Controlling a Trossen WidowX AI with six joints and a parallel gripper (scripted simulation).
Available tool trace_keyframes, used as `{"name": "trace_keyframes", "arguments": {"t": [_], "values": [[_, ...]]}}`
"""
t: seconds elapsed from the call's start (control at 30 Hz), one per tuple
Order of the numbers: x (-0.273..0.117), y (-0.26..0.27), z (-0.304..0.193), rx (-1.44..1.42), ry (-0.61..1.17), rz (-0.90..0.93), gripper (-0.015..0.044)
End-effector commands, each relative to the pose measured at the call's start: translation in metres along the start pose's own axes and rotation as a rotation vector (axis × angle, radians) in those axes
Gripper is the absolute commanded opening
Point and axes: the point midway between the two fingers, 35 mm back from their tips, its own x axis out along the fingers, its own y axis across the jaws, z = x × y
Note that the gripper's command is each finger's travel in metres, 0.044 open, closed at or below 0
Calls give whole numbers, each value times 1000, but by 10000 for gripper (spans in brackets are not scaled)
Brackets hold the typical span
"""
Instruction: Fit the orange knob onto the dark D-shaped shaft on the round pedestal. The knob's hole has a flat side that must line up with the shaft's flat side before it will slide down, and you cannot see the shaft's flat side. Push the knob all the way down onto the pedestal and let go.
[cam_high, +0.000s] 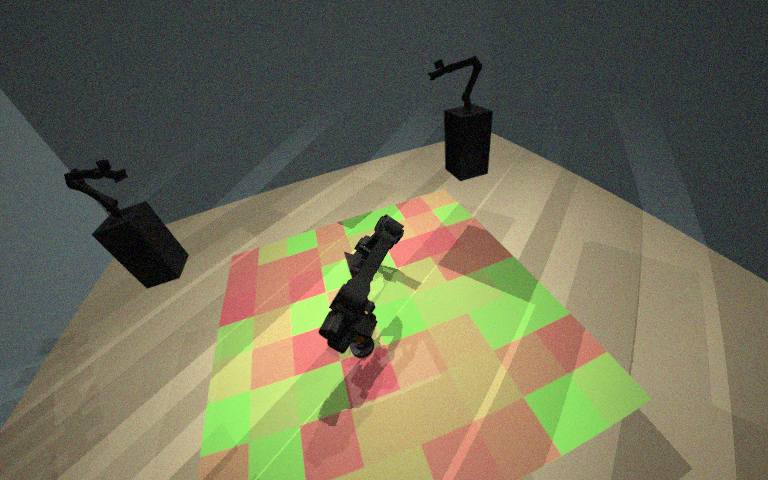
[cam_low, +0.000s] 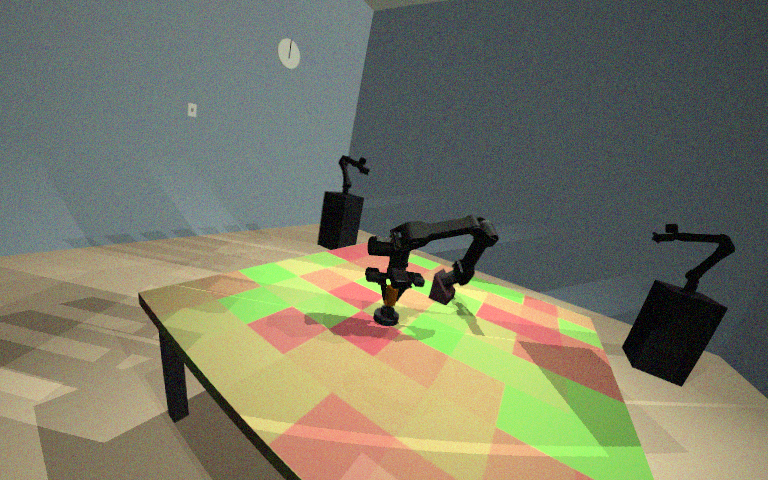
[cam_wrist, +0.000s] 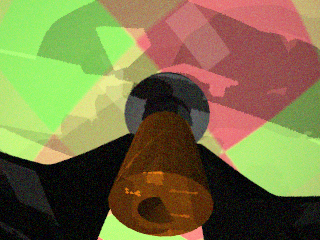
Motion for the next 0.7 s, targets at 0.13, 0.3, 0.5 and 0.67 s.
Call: {"name": "trace_keyframes", "arguments": {"t": [0.13,0.3,0.5,0.67], "values": [[1,0,1,-6,-1,-3,0],[-2,-1,2,-6,-1,-3,0],[-5,-1,3,-60,-1,-3,0],[-5,-3,2,-215,0,-3,0]]}}
